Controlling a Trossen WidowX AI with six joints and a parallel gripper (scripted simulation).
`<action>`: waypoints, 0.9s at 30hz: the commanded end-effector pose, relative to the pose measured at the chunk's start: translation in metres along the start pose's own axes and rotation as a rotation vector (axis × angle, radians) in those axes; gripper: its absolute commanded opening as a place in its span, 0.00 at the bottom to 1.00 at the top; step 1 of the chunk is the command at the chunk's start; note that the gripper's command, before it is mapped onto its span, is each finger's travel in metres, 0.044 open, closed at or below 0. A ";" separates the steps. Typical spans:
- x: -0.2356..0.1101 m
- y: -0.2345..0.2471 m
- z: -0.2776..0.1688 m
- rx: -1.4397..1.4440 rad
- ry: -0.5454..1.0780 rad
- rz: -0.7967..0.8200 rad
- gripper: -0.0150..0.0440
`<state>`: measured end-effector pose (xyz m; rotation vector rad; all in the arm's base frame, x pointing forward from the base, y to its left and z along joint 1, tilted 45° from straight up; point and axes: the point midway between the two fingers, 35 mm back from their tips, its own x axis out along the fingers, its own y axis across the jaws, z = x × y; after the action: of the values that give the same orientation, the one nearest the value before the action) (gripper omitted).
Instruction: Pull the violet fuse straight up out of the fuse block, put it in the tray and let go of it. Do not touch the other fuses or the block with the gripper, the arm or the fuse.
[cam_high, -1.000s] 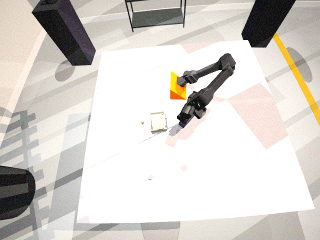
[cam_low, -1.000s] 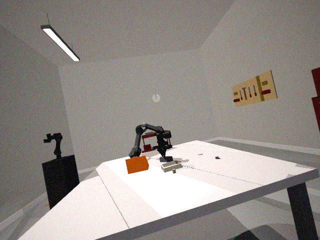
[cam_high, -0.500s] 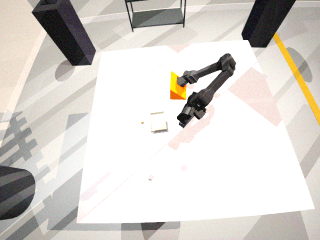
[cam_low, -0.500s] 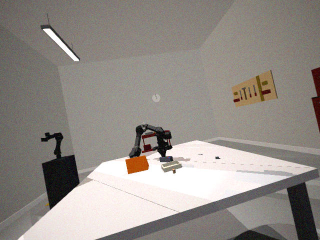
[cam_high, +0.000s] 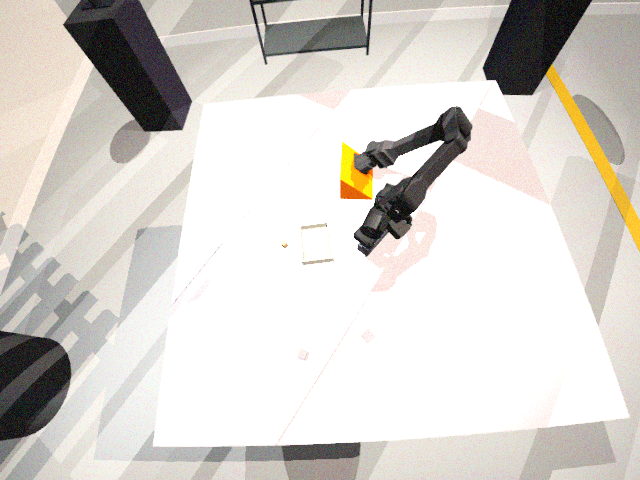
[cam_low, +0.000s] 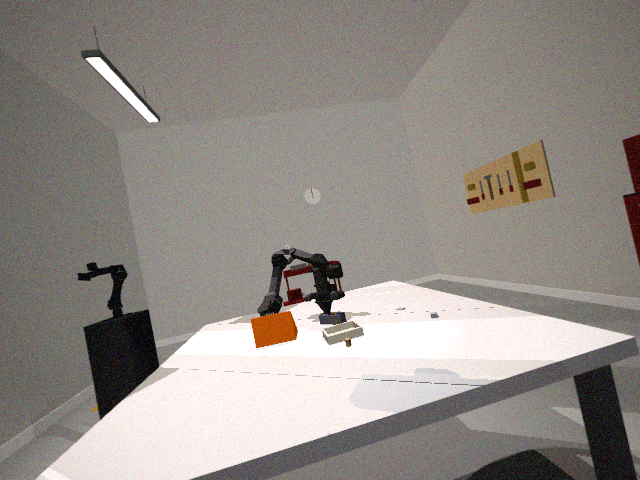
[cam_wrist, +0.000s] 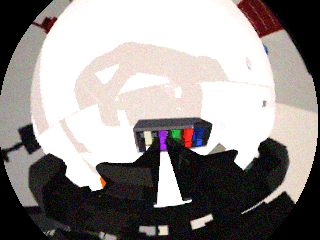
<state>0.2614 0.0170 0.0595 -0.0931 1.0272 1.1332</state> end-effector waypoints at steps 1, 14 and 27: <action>-0.002 0.000 0.000 0.000 0.000 0.000 0.25; -0.008 -0.001 0.000 0.001 0.000 0.000 0.25; -0.014 -0.001 0.000 0.001 -0.001 0.000 0.25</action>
<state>0.2606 0.0091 0.0679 -0.0835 1.0266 1.1344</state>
